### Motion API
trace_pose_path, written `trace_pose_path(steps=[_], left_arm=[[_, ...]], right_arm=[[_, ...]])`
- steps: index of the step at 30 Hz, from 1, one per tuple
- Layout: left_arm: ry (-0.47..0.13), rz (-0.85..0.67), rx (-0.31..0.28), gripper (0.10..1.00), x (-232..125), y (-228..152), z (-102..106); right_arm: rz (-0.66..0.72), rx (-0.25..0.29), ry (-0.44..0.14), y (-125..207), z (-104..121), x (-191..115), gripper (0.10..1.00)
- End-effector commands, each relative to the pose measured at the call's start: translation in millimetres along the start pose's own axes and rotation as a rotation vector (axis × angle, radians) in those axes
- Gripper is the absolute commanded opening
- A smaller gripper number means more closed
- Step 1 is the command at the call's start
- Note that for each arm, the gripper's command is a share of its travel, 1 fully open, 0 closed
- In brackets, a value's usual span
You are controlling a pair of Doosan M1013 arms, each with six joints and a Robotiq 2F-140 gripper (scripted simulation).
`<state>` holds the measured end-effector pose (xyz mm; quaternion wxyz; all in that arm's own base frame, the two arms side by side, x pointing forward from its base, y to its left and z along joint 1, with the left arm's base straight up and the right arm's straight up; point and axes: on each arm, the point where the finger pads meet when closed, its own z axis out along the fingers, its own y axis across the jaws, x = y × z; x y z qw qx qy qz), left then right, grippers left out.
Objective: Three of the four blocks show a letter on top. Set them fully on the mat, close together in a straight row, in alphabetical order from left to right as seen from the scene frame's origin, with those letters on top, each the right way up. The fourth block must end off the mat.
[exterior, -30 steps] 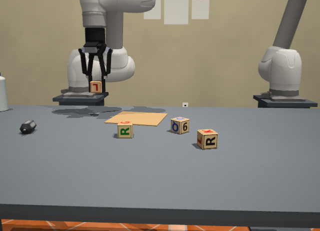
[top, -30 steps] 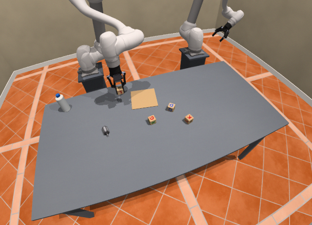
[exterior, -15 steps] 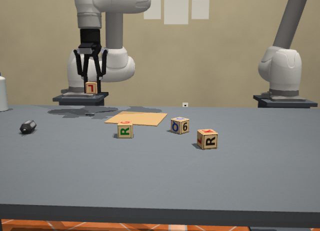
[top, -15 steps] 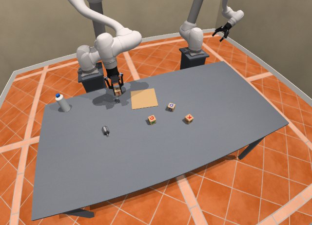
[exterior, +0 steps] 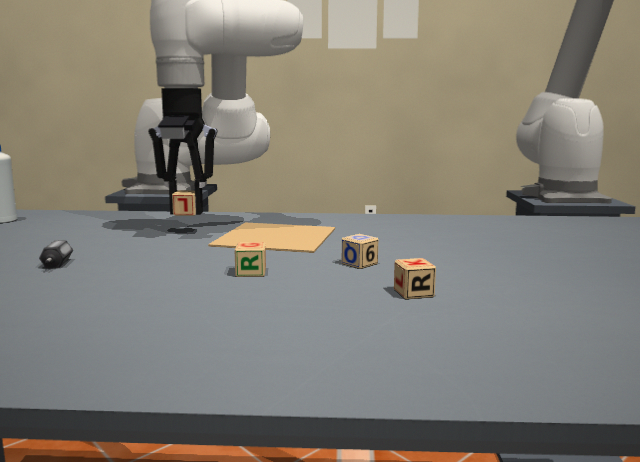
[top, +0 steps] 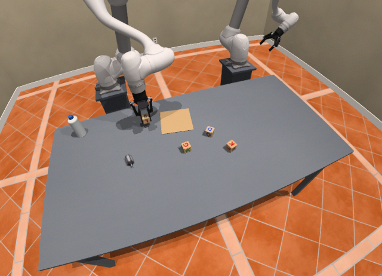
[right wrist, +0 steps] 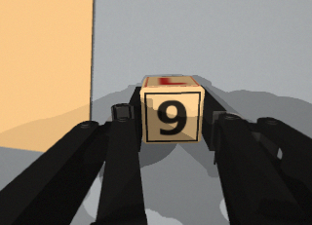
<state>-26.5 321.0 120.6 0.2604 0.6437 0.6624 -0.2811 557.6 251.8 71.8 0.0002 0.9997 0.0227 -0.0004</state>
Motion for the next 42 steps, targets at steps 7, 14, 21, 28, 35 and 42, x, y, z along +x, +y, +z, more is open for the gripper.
trace_pose_path(steps=[7,14,21,28,35,42], left_arm=[[0.001,0.0,0.0,1.0,0.0,-0.1,-0.5],[0.001,0.0,0.0,1.0,0.0,-0.1,-0.5],[0.001,0.0,0.0,1.0,0.0,-0.1,-0.5],[0.001,0.0,0.0,1.0,0.0,-0.1,-0.5],[0.001,0.0,0.0,1.0,0.0,-0.1,-0.5],[0.001,0.0,0.0,1.0,0.0,-0.1,-0.5]], right_arm=[[0.0,0.001,0.002,-0.6,29.7,1.1,0.33],[0.0,0.001,0.002,-0.6,34.4,1.1,0.33],[0.0,0.001,0.002,-0.6,34.4,1.1,0.33],[0.0,0.001,0.002,-0.6,34.4,1.1,0.33],[0.0,0.001,0.002,-0.6,34.4,1.1,0.33],[0.0,0.001,0.002,-0.6,34.4,1.1,0.33]])
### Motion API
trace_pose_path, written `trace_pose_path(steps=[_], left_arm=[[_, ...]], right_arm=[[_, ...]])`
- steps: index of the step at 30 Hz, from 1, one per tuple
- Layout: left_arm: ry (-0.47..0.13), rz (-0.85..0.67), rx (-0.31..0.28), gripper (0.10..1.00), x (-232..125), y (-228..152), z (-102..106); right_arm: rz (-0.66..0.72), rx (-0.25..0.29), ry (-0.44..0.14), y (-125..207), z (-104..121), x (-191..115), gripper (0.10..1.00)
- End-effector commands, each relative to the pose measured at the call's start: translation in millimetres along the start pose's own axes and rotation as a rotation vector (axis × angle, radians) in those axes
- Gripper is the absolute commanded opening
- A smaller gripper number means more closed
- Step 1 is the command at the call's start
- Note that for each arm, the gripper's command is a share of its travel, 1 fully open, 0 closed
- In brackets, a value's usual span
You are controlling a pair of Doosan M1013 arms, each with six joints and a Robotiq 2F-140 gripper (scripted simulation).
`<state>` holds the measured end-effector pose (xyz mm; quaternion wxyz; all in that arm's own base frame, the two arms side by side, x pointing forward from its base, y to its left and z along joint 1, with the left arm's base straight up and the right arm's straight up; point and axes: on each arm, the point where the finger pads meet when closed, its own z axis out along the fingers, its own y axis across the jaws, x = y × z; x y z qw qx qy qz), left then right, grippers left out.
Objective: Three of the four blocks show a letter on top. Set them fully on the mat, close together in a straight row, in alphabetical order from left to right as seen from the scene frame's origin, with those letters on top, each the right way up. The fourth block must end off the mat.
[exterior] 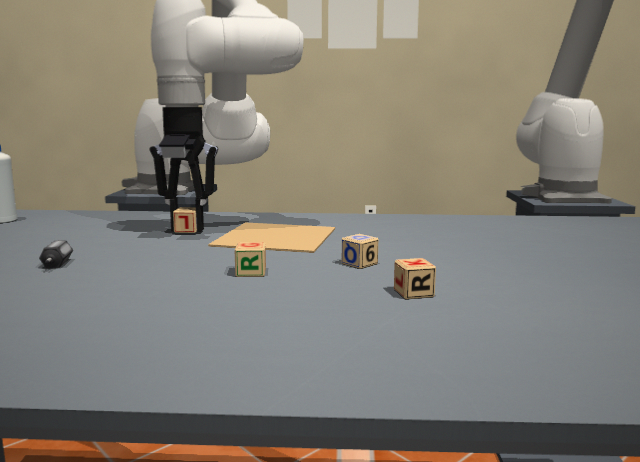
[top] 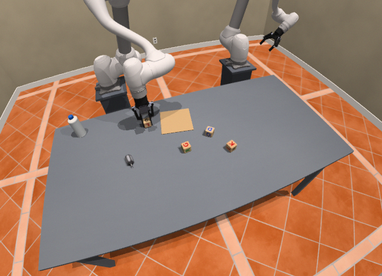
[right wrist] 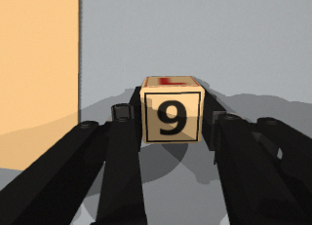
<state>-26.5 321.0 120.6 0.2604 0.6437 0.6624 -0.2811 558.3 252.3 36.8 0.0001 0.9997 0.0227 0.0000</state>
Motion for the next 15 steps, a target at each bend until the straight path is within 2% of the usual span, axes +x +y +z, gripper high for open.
trace_pose_path(steps=[1,15], left_arm=[[0.001,0.0,0.0,1.0,0.0,-0.1,-0.5],[0.001,0.0,0.0,1.0,0.0,-0.1,-0.5]], right_arm=[[0.0,0.001,0.001,-0.2,-0.6,0.4,0.33],[0.0,0.001,0.001,-0.2,0.0,0.4,0.33]])
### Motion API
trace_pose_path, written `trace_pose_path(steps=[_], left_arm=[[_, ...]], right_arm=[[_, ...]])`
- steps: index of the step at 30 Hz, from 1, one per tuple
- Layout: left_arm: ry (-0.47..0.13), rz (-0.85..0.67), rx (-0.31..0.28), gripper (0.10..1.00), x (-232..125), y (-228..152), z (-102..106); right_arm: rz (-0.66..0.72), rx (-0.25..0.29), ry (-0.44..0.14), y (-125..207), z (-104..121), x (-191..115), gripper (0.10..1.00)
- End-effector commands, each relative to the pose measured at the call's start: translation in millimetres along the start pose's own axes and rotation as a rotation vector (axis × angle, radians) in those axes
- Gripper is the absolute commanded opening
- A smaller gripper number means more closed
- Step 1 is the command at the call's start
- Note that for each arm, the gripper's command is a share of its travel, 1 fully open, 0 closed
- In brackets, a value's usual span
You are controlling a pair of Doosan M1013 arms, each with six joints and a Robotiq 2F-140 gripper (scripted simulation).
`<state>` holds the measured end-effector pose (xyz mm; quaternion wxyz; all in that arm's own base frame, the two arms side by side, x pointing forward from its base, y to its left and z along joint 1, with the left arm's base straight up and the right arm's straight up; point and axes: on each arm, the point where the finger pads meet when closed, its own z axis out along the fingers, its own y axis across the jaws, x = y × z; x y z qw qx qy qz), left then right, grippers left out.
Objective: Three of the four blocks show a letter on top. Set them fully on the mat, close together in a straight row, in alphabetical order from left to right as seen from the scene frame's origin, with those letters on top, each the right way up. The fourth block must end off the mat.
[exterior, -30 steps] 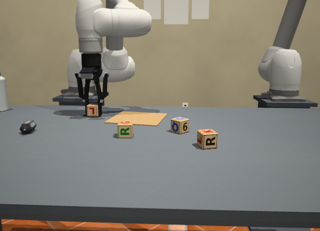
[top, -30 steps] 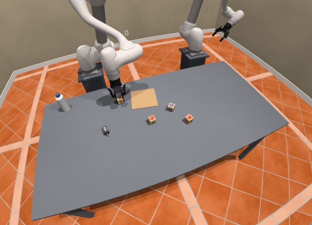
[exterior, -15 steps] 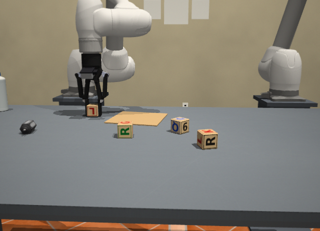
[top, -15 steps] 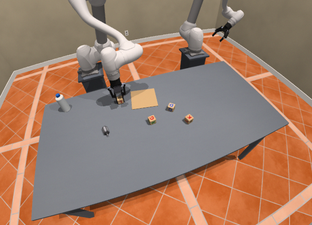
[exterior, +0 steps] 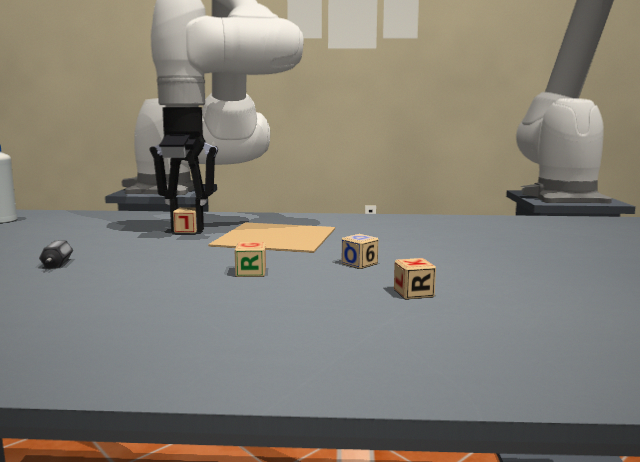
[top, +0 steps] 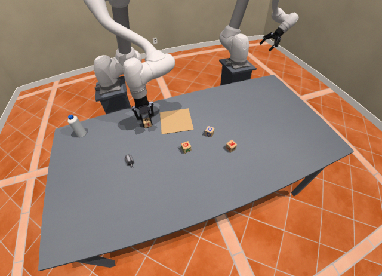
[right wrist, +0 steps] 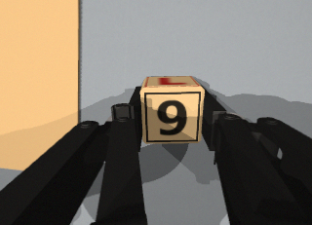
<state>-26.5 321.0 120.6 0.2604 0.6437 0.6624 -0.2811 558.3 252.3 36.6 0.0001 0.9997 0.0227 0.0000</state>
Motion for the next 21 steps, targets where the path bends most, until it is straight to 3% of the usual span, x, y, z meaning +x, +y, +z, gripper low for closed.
trace_pose_path(steps=[1,21], left_arm=[[0.001,0.0,0.0,1.0,0.0,-0.1,-0.5],[0.001,0.0,0.0,1.0,0.0,-0.1,-0.5]], right_arm=[[0.0,0.001,0.001,-0.2,0.0,0.4,0.33],[0.0,0.001,0.001,-0.2,3.0,0.4,0.33]])
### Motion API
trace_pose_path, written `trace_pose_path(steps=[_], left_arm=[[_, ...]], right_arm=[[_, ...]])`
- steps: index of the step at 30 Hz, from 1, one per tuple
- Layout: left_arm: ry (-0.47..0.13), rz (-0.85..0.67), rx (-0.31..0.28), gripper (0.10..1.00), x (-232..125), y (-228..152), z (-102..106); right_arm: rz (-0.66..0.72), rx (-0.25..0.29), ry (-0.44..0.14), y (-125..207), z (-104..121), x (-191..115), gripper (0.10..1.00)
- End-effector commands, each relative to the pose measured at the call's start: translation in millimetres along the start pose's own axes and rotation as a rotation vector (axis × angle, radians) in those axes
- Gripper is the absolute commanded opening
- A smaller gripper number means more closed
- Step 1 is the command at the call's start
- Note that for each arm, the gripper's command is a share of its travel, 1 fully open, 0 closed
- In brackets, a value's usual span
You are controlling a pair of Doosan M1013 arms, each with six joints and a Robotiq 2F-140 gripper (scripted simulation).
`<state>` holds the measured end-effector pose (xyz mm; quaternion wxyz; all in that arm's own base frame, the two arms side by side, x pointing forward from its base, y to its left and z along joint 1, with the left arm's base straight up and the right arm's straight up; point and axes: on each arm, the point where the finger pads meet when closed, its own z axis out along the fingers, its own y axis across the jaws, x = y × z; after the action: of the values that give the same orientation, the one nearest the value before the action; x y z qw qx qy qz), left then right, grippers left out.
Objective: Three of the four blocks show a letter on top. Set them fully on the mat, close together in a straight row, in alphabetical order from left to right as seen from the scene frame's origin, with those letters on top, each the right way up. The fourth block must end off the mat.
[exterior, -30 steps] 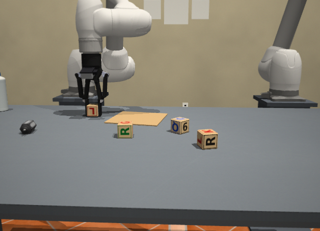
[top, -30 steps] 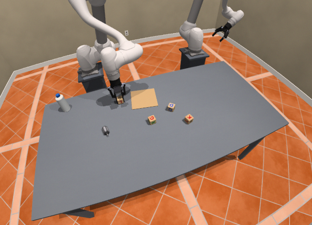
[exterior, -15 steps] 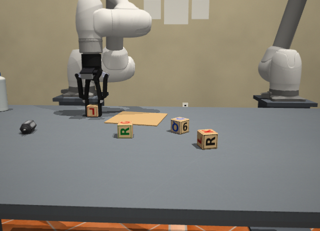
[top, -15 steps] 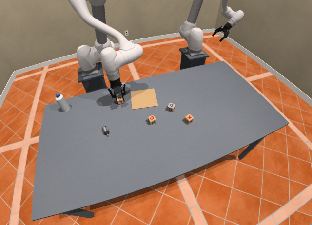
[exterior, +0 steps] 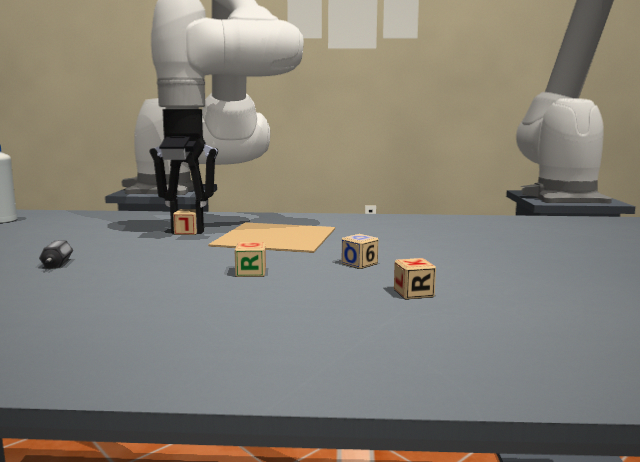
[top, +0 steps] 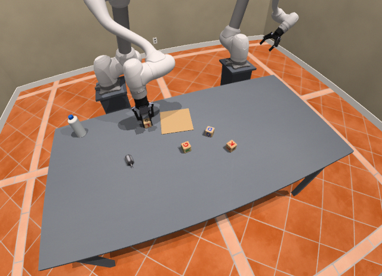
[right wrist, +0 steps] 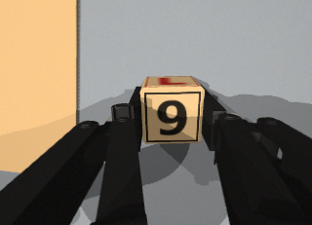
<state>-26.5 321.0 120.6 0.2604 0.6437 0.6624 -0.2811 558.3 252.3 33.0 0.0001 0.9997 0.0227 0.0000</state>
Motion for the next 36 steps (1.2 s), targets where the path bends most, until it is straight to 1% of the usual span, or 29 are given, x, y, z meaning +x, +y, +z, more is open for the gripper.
trace_pose_path(steps=[1,32,33,35,36], left_arm=[[0.001,0.0,0.0,1.0,0.0,-0.1,-0.5],[0.001,0.0,0.0,1.0,0.0,-0.1,-0.5],[0.001,0.0,0.0,1.0,0.0,-0.1,-0.5],[0.001,0.0,0.0,1.0,0.0,-0.1,-0.5],[0.001,0.0,0.0,1.0,0.0,-0.1,-0.5]], right_arm=[[0.0,0.001,0.001,-0.2,-0.6,0.4,0.33],[0.0,0.001,0.001,-0.2,-0.6,0.4,0.33],[0.0,0.001,0.001,-0.2,-0.6,0.4,0.351],[0.0,0.001,0.001,-0.2,-0.6,0.4,0.351],[0.0,0.001,0.001,-0.2,-0.6,0.4,0.373]])
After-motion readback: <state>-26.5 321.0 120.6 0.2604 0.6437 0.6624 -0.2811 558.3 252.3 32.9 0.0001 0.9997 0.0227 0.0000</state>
